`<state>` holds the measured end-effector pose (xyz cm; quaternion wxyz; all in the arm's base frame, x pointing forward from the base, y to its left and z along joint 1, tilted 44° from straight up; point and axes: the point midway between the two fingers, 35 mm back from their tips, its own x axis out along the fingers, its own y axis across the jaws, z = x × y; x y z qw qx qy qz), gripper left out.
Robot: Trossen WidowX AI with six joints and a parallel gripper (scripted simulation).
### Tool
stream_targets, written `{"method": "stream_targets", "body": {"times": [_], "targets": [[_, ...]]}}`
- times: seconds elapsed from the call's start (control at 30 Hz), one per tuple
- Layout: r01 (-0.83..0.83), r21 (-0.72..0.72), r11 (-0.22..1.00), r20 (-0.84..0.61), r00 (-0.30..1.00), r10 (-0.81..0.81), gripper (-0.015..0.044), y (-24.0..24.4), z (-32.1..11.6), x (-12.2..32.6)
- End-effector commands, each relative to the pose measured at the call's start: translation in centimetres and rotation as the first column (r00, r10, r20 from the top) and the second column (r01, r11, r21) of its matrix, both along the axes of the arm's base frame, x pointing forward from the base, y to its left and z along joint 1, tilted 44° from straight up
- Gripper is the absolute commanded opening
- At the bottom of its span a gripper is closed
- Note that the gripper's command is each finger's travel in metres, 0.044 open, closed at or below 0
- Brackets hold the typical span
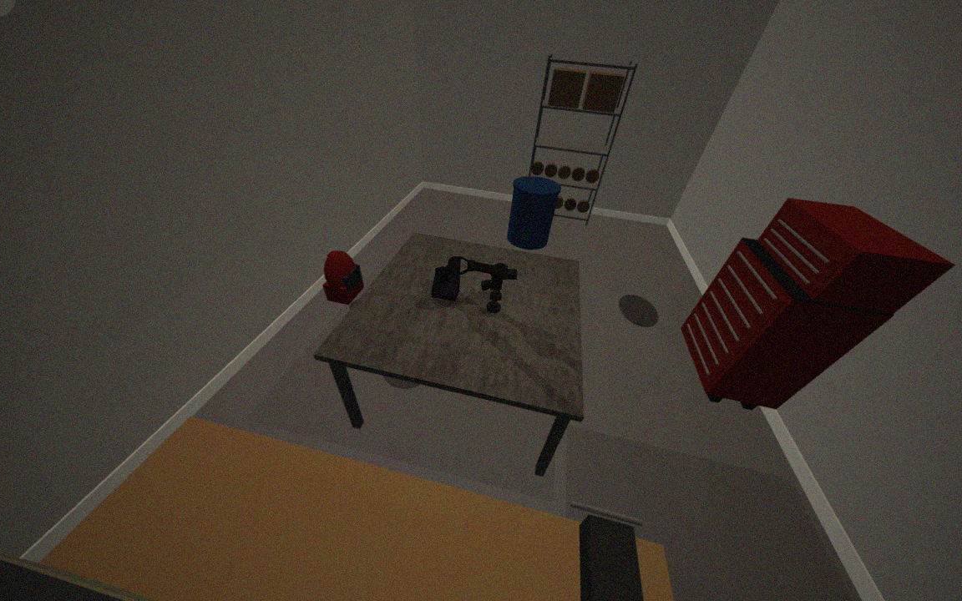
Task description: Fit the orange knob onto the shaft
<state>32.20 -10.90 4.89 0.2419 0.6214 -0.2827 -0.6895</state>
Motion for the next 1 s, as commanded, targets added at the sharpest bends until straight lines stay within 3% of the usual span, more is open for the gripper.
{"method": "stream_targets", "body": {"times": [0.0,0.3,0.53,0.73,0.97], "targets": [[-0.001,-0.002,1.0,0.001,1.0,0.001,0.0,-0.09,-0.04,0.05],[0.018,-0.004,1.0,0.02,1.0,-0.018,0.0,0.27,0.33,0.11],[0.275,-0.006,0.961,0.264,0.928,-0.264,0.0,0.27,0.27,0.15],[0.541,0.071,0.838,0.519,0.697,-0.494,0.0,0.17,0.13,0.09],[0.747,0.252,0.616,0.718,0.282,-0.636,0.0,-0.02,0.01,0.0]]}}
